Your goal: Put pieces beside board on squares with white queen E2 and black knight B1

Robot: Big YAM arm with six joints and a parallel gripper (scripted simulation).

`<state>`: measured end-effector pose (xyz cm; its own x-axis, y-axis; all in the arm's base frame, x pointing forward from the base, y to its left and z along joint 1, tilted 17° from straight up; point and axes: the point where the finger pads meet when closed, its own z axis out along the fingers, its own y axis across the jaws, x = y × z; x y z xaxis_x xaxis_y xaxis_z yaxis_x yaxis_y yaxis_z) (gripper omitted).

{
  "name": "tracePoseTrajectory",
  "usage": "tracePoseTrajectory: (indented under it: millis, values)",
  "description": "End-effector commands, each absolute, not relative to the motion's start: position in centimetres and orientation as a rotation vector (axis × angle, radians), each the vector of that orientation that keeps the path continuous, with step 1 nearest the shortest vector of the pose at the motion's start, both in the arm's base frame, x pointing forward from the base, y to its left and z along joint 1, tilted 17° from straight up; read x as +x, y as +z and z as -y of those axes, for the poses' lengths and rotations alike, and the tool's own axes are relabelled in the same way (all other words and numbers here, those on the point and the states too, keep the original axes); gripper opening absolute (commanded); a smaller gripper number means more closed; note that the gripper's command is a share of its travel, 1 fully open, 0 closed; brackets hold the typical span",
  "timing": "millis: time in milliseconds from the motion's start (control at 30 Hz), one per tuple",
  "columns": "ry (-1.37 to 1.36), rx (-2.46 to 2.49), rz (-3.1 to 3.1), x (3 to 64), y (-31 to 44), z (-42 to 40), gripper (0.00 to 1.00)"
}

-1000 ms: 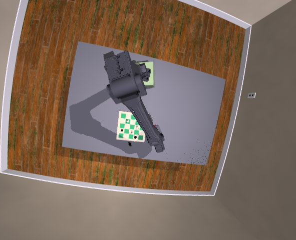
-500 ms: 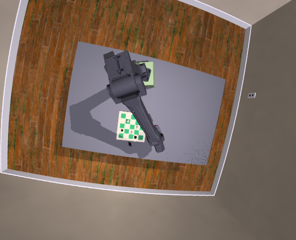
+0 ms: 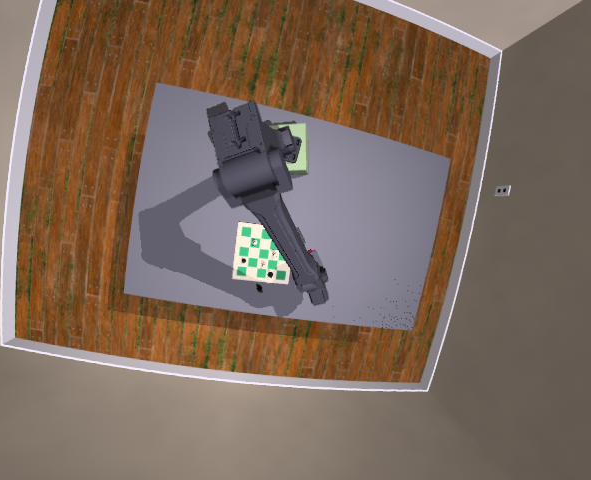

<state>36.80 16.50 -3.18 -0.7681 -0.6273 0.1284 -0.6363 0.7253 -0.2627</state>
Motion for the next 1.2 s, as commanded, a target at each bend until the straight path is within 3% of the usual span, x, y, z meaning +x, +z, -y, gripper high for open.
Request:
tracePoseTrajectory:
  millis: [0, 600, 1167]
  values:
    - [0.452, 1.069, 2.953, 39.7, -2.4, -17.6, 0.41]
    - [0.459, 1.062, 2.905, 37.9, -6.7, -15.4, 0.41]
    - [0.456, 1.076, 2.922, 38.1, -6.3, -15.9, 0.41]
